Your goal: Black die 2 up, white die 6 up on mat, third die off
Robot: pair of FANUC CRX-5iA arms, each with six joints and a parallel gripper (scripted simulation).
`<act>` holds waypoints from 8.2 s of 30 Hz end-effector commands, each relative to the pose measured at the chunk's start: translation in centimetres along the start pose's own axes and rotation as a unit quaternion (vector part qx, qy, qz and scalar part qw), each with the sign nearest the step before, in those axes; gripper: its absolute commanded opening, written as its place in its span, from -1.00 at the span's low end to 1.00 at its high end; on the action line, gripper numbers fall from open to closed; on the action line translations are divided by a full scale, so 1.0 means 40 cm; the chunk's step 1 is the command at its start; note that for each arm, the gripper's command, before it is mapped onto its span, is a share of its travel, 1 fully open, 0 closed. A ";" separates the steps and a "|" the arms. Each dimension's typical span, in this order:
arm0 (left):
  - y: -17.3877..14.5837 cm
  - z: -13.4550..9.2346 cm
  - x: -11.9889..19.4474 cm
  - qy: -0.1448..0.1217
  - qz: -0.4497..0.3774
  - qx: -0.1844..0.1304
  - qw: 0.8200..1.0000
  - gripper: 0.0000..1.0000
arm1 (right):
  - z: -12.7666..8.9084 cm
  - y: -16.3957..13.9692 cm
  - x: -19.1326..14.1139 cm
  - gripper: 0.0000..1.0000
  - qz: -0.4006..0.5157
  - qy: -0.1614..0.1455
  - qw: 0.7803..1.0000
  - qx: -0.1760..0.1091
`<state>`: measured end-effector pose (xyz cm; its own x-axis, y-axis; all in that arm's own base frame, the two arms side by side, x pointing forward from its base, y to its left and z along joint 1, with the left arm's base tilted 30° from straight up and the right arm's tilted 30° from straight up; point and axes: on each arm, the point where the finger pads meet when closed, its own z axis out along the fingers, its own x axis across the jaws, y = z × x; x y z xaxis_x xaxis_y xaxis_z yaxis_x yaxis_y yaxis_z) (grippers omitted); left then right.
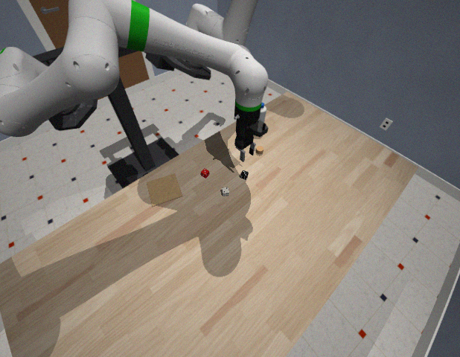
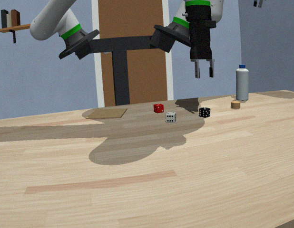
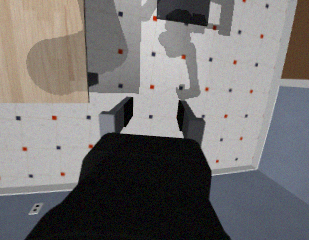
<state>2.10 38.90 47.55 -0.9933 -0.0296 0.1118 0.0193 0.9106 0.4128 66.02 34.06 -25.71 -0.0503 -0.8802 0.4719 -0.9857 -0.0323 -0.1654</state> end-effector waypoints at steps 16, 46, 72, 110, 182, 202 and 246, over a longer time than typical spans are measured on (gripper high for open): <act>0.001 -0.002 0.000 0.000 0.000 -0.001 1.000 1.00 | 0.001 -0.004 0.003 1.00 -0.094 -0.001 0.996 0.001; 0.001 -0.002 0.000 0.000 0.000 -0.001 1.000 1.00 | 0.015 -0.010 0.009 1.00 -0.134 -0.001 0.991 0.001; 0.001 -0.002 0.000 0.000 0.000 -0.001 1.000 1.00 | 0.084 -0.023 0.014 1.00 0.318 -0.001 0.948 0.001; 0.001 -0.002 0.000 0.000 0.000 -0.001 1.000 1.00 | 0.127 -0.007 0.009 0.74 0.562 -0.001 0.827 0.000; 0.001 -0.002 0.000 0.000 0.000 -0.001 1.000 1.00 | 0.257 -0.007 0.008 0.74 0.562 -0.001 0.827 0.000; 0.001 -0.002 0.000 0.000 0.000 -0.001 1.000 1.00 | 0.257 -0.010 0.006 0.74 0.562 -0.001 0.827 0.000; 0.001 -0.002 0.000 0.000 0.000 -0.001 1.000 1.00 | 0.347 -0.010 0.006 0.74 0.562 -0.001 0.827 0.000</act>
<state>2.10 38.90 47.55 -0.9933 -0.0296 0.1118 0.0193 0.9106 0.4128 68.56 27.14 -37.68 -0.9347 -0.3549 0.0202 -0.3169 0.8063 -0.4995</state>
